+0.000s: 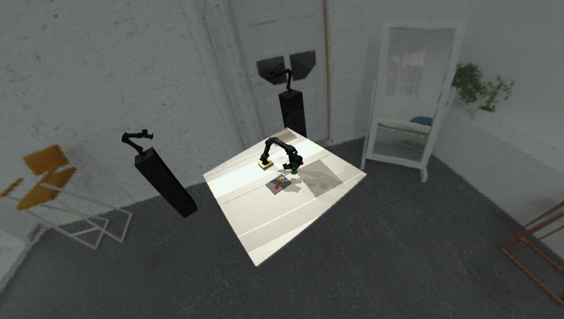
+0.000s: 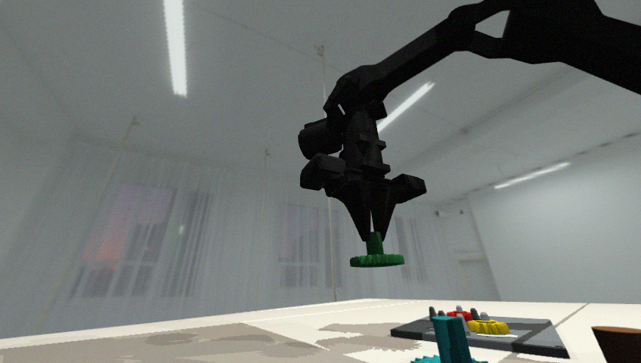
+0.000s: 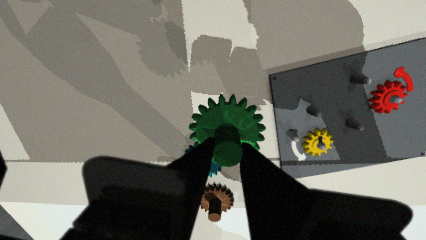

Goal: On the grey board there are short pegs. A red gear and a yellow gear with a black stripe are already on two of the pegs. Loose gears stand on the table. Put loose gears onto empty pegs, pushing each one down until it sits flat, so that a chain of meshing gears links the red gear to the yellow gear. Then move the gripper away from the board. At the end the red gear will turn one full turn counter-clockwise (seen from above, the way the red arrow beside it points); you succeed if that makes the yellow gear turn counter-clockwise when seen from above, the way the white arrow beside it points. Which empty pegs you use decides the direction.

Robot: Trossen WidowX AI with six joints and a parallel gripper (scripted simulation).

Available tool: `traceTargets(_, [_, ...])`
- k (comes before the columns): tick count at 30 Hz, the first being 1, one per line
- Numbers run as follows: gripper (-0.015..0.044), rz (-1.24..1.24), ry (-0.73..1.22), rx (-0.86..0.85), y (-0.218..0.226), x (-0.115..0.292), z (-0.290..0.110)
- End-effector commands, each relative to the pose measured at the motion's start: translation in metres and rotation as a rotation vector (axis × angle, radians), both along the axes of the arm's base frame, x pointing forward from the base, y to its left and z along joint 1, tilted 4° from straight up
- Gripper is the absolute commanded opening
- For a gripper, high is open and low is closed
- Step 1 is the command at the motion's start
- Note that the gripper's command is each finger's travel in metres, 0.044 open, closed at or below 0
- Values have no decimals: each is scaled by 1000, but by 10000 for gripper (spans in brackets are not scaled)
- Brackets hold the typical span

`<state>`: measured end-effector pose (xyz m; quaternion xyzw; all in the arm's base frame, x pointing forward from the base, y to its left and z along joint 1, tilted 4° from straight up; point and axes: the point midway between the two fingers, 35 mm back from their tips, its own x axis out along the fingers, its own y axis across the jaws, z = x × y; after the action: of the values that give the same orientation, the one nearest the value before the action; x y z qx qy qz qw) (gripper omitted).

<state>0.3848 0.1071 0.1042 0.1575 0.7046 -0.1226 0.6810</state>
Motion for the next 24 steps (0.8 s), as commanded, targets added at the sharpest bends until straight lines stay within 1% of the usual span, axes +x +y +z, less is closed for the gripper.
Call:
traceTargets(1, [0,-5,-3,4,1,-1,11])
traceTargets(24, [0,-5,-1,4,-1,-8,57])
